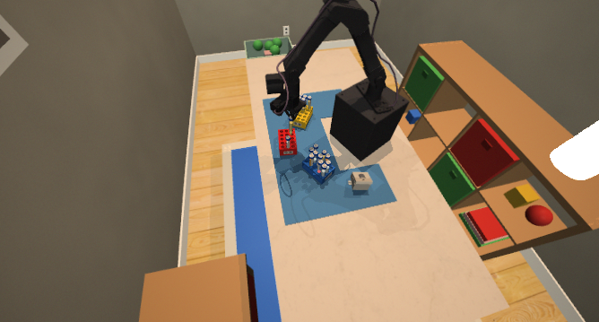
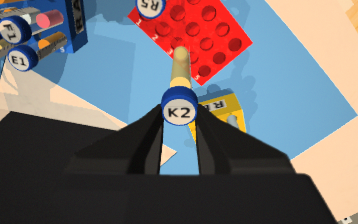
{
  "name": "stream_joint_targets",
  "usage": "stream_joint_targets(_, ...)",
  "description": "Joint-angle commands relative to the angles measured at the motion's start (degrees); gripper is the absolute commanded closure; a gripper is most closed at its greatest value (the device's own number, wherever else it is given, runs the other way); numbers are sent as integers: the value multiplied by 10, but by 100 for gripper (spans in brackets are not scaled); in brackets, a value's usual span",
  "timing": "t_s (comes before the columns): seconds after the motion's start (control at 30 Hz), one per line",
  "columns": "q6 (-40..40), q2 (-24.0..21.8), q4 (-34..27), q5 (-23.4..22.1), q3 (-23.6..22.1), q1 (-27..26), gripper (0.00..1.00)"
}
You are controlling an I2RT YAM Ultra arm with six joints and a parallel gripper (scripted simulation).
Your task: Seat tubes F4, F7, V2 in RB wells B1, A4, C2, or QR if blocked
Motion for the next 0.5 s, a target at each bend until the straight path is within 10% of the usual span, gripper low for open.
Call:
stream_joint_targets(0.0, -5, 14, -19, -1, 26, -8, 100)
stream_joint_targets(0.47, -7, 48, -44, -1, 85, -10, 100)
